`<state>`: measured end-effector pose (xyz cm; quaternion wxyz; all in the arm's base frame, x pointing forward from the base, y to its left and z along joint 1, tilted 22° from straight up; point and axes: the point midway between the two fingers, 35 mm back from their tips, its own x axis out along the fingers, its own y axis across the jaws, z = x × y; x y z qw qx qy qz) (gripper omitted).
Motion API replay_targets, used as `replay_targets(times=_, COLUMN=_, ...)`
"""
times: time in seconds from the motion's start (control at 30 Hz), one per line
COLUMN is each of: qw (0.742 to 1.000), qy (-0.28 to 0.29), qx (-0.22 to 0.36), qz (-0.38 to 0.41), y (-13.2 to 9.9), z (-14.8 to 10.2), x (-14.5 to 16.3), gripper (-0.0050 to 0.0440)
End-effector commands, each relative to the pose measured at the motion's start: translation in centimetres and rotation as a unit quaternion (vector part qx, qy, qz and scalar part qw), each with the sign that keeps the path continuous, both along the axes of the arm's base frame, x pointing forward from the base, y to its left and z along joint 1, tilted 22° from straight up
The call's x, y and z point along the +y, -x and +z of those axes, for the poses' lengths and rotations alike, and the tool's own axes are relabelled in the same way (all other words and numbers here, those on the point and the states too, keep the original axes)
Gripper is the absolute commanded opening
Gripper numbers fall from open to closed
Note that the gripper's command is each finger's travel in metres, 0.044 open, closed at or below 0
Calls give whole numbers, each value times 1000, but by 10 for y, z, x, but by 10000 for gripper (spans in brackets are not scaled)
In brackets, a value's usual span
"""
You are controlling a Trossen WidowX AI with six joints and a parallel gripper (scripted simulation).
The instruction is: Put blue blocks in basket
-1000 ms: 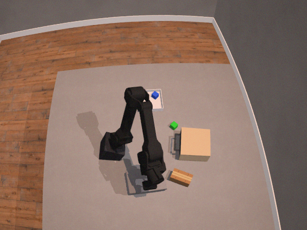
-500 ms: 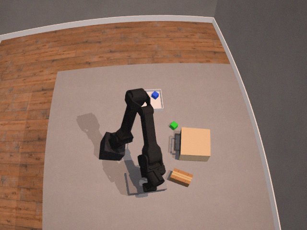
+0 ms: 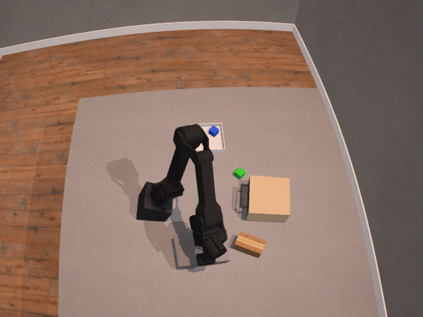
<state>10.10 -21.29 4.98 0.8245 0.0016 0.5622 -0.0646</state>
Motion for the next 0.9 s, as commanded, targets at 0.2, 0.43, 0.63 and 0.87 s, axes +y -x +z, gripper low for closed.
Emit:
replay_targets(times=0.2, qw=1000, qy=-2, qx=3, qz=-2, y=0, z=-2, x=0, gripper=0)
replay_targets(times=0.43, qw=1000, qy=-2, qx=3, qz=-2, y=0, z=-2, x=0, gripper=0)
replay_targets(times=0.63, qw=1000, qy=-2, qx=3, qz=-2, y=6, z=13, x=2, gripper=0)
replay_targets(times=0.87, qw=1000, qy=-2, qx=3, qz=-2, y=8, z=17, x=2, gripper=0)
